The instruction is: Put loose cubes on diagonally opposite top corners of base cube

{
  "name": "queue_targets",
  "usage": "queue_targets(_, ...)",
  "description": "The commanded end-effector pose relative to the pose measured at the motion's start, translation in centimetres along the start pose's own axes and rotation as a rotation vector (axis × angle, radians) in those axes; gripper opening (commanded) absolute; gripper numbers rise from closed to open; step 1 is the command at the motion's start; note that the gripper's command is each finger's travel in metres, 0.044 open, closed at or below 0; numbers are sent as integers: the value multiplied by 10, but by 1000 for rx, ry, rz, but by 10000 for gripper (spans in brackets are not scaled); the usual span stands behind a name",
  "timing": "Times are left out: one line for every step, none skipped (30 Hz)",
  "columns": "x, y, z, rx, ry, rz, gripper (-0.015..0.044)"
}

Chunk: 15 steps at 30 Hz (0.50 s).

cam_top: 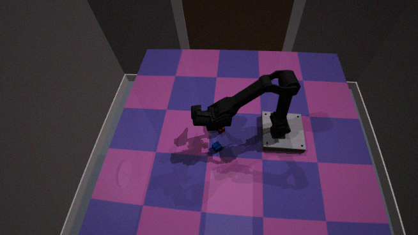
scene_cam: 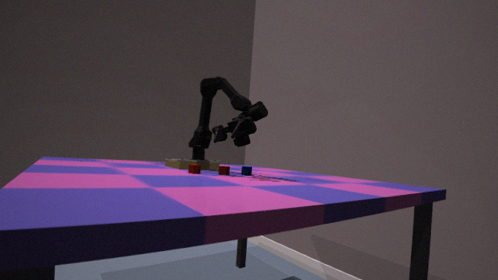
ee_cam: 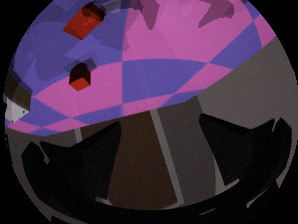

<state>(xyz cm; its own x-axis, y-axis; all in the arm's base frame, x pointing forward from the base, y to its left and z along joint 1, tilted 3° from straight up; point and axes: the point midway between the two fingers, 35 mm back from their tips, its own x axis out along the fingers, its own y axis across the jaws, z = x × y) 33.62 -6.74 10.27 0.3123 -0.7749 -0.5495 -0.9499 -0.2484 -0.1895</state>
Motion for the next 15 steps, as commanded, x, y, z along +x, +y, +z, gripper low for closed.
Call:
queue_targets(0,0,0,10,-3,2,374)
queue_targets(2,1,-1,38,-11,9,347)
queue_targets(4,3,-2,87,-25,20,321)
queue_targets(6,5,-3,145,-40,35,295)
queue_targets(9,7,-4,203,-55,50,269)
queue_targets(11,9,-5,262,-70,66,265)
queue_targets(13,11,-6,321,-83,84,265)
queue_targets(16,13,-7,381,-96,102,265)
queue_targets(18,15,-8,440,-108,120,265)
queue_targets(20,17,-9,500,-120,140,265)
queue_targets(22,20,-10,560,-130,160,265)
queue_targets(23,22,-11,620,-140,181,265)
queue_targets(25,24,-12,681,-148,203,265)
queue_targets(27,27,-13,741,-156,226,265)
queue_targets(28,29,-14,802,-163,249,265)
